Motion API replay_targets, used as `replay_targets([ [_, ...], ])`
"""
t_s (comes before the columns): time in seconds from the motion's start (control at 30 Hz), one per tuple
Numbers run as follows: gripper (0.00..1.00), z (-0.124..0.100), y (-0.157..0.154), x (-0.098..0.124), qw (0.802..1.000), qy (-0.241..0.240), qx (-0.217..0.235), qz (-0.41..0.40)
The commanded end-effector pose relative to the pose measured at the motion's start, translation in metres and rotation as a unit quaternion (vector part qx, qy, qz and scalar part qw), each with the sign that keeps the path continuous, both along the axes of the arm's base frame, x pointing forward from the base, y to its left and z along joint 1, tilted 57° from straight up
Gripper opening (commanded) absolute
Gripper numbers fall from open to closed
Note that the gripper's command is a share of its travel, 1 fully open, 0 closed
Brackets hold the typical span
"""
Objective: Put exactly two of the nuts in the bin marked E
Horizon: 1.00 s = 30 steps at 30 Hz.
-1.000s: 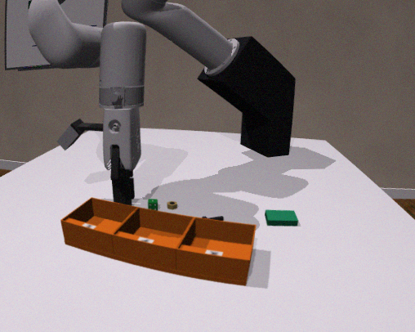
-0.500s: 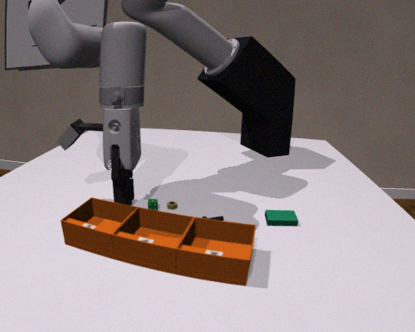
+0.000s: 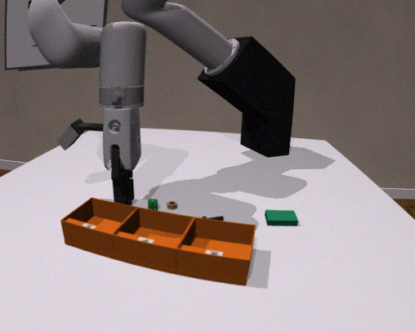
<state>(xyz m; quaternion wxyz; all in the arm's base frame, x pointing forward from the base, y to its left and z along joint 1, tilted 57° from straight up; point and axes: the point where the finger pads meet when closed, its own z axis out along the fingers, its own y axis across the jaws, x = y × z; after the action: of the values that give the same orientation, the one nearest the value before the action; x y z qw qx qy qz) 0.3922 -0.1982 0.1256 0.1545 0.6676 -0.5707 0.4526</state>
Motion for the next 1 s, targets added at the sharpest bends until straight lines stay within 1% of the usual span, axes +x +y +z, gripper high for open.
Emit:
replay_targets([
  [0.0,0.00,0.000,0.000,0.000,1.000,0.000,0.000,0.001],
  [0.47,0.00,0.026,0.034,-0.020,1.000,-0.001,0.000,0.000],
  [0.53,0.00,0.026,0.034,-0.020,1.000,-0.001,0.000,0.000],
  [0.67,0.00,0.033,0.044,-0.025,1.000,-0.001,0.000,0.000],
  [0.97,0.00,0.033,0.044,-0.025,1.000,-0.001,0.000,0.000],
])
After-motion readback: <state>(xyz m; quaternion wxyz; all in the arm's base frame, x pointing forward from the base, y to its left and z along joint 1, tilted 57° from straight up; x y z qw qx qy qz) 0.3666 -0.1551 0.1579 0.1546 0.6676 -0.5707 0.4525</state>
